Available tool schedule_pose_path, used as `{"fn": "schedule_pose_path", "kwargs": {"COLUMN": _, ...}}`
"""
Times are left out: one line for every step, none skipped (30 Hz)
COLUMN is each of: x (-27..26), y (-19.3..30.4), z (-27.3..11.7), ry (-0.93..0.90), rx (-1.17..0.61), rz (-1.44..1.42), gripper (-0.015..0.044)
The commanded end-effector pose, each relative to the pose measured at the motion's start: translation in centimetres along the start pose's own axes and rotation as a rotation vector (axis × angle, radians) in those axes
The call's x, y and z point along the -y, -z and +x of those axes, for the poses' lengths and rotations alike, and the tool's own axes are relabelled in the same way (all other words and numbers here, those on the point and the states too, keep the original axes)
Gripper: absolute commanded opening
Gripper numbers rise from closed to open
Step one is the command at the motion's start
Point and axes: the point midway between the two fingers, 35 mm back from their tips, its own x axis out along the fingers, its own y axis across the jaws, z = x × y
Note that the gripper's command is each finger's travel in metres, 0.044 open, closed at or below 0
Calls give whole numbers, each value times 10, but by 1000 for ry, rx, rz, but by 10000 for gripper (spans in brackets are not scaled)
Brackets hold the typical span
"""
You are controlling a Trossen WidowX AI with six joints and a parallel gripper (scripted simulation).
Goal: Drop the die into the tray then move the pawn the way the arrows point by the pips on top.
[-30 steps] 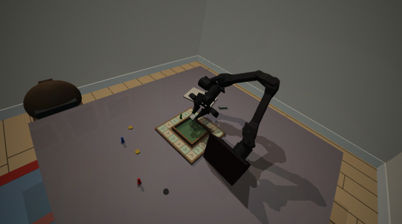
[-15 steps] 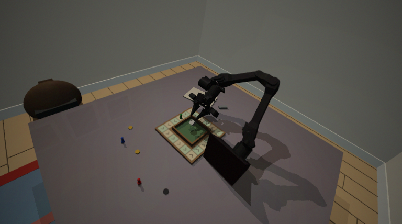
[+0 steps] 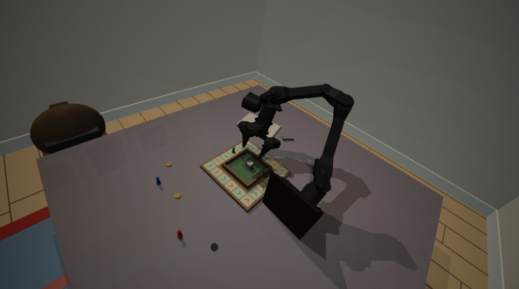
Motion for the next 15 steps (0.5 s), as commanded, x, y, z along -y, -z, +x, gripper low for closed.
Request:
{"fn": "schedule_pose_path", "kwargs": {"x": 5, "y": -5, "z": 11, "ry": 64, "rx": -344, "rz": -9, "gripper": 440}}
{"fn": "schedule_pose_path", "kwargs": {"x": 6, "y": -6, "z": 11, "ry": 86, "rx": -394, "rz": -12, "gripper": 440}}
{"fn": "schedule_pose_path", "kwargs": {"x": 7, "y": -7, "z": 11, "ry": 93, "rx": -410, "rz": -13, "gripper": 440}}
{"fn": "schedule_pose_path", "kwargs": {"x": 7, "y": -7, "z": 11, "ry": 93, "rx": -410, "rz": -13, "gripper": 440}}
{"fn": "schedule_pose_path", "kwargs": {"x": 7, "y": -7, "z": 11, "ry": 93, "rx": -410, "rz": -13, "gripper": 440}}
{"fn": "schedule_pose_path", "kwargs": {"x": 0, "y": -9, "z": 15, "ry": 48, "rx": -337, "rz": -32, "gripper": 440}}
{"fn": "schedule_pose_path", "kwargs": {"x": 0, "y": -9, "z": 15, "ry": 48, "rx": -337, "rz": -32, "gripper": 440}}
{"fn": "schedule_pose_path", "kwargs": {"x": 2, "y": -9, "z": 14, "ry": 52, "rx": -338, "rz": -13, "gripper": 414}}
{"fn": "schedule_pose_path", "kwargs": {"x": 8, "y": -8, "z": 14, "ry": 65, "rx": -338, "rz": 45, "gripper": 388}}
{"fn": "schedule_pose_path", "kwargs": {"x": 18, "y": -7, "z": 14, "ry": 87, "rx": -339, "rz": 141, "gripper": 361}}
{"fn": "schedule_pose_path", "kwargs": {"x": 30, "y": -5, "z": 13, "ry": 114, "rx": -339, "rz": 257, "gripper": 335}}
{"fn": "schedule_pose_path", "kwargs": {"x": 41, "y": -3, "z": 13, "ry": 140, "rx": -338, "rz": 373, "gripper": 309}}
{"fn": "schedule_pose_path", "kwargs": {"x": 53, "y": -1, "z": 13, "ry": 167, "rx": -336, "rz": 488, "gripper": 282}}
{"fn": "schedule_pose_path", "kwargs": {"x": 64, "y": 1, "z": 13, "ry": 194, "rx": -332, "rz": 603, "gripper": 256}}
{"fn": "schedule_pose_path", "kwargs": {"x": 75, "y": 4, "z": 14, "ry": 221, "rx": -328, "rz": 718, "gripper": 230}}
